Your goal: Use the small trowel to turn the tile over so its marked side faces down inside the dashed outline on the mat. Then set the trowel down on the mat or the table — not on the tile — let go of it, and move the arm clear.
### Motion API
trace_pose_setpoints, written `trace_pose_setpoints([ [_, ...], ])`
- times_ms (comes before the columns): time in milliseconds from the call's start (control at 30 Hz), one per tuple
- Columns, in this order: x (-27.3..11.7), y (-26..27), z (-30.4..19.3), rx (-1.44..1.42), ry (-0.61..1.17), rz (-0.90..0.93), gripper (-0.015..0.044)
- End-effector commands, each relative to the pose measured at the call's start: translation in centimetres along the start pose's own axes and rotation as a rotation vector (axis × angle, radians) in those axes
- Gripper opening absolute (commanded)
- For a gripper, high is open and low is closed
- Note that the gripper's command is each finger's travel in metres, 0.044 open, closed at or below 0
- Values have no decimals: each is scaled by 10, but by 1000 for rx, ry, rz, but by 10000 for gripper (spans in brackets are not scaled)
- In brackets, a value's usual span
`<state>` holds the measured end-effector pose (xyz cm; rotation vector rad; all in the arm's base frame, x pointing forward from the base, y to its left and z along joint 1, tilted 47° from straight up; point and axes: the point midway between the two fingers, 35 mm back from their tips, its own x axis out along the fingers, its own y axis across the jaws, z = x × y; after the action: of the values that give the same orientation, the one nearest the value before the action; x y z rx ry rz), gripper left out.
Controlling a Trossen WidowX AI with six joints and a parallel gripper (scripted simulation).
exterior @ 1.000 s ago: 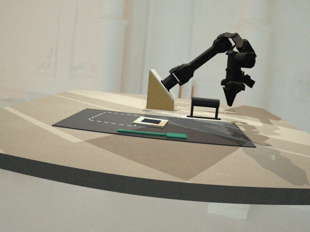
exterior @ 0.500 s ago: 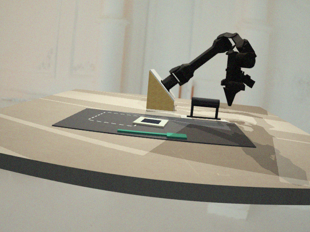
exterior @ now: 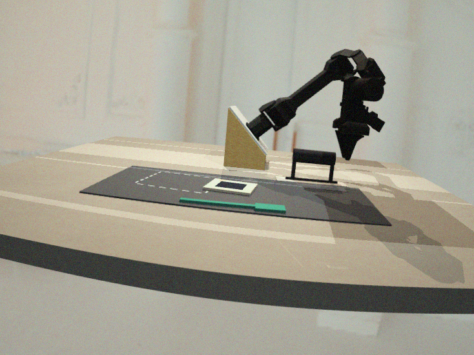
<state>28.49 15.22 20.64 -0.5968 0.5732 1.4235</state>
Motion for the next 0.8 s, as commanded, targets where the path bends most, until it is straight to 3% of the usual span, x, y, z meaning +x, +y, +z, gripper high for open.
trace_pose_setpoints([
  [0, -13, 31, -29, -5, 2, 2, 270],
  [200, -20, 88, -70, -18, -11, 5, 270],
  [767, -3, 89, -72, -18, -7, 5, 270],
])
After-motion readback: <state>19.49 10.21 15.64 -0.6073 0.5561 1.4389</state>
